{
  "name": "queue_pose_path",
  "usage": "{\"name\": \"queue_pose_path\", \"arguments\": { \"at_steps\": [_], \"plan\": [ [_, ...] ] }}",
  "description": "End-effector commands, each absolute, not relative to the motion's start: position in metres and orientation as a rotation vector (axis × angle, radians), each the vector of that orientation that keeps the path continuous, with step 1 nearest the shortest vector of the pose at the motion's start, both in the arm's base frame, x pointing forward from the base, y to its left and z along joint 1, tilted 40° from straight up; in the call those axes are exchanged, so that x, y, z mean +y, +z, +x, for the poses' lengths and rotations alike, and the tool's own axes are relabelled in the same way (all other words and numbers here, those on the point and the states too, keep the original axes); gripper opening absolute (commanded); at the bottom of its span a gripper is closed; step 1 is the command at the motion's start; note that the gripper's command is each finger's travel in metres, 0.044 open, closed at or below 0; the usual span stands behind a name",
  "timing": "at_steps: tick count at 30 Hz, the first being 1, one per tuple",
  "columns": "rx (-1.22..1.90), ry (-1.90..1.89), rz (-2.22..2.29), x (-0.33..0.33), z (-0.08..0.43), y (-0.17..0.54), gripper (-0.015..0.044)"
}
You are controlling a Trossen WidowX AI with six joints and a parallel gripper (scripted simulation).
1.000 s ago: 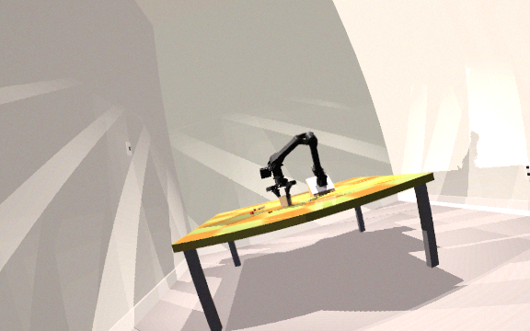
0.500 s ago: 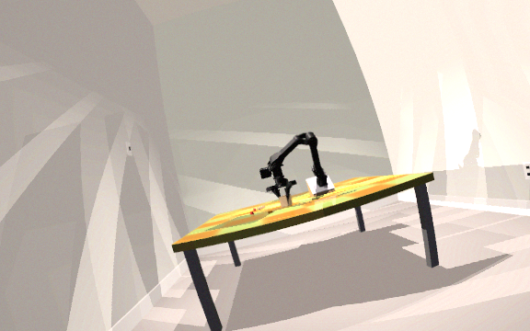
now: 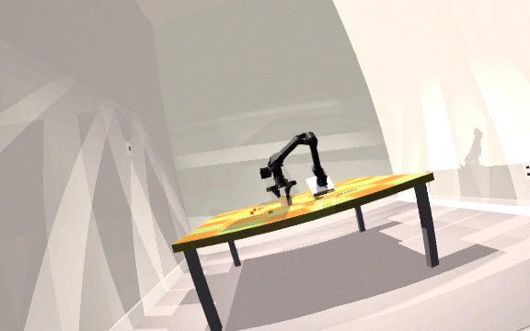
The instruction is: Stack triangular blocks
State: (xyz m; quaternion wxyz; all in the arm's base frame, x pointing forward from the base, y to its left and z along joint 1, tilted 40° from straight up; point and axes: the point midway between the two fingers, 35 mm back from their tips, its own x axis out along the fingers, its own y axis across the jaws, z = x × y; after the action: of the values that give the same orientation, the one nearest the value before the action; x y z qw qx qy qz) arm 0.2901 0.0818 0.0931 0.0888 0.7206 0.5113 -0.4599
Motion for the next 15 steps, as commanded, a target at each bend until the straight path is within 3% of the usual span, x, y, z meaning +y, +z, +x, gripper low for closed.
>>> {"name": "queue_pose_path", "arguments": {
  "at_steps": [1,15],
  "plan": [
    [1.522,-1.370,2.144,0.0819,0.2899,0.0930,0.0000],
    [1.530,-1.381,2.144,0.0824,0.2892,0.0919,0.0000]
  ]
}}
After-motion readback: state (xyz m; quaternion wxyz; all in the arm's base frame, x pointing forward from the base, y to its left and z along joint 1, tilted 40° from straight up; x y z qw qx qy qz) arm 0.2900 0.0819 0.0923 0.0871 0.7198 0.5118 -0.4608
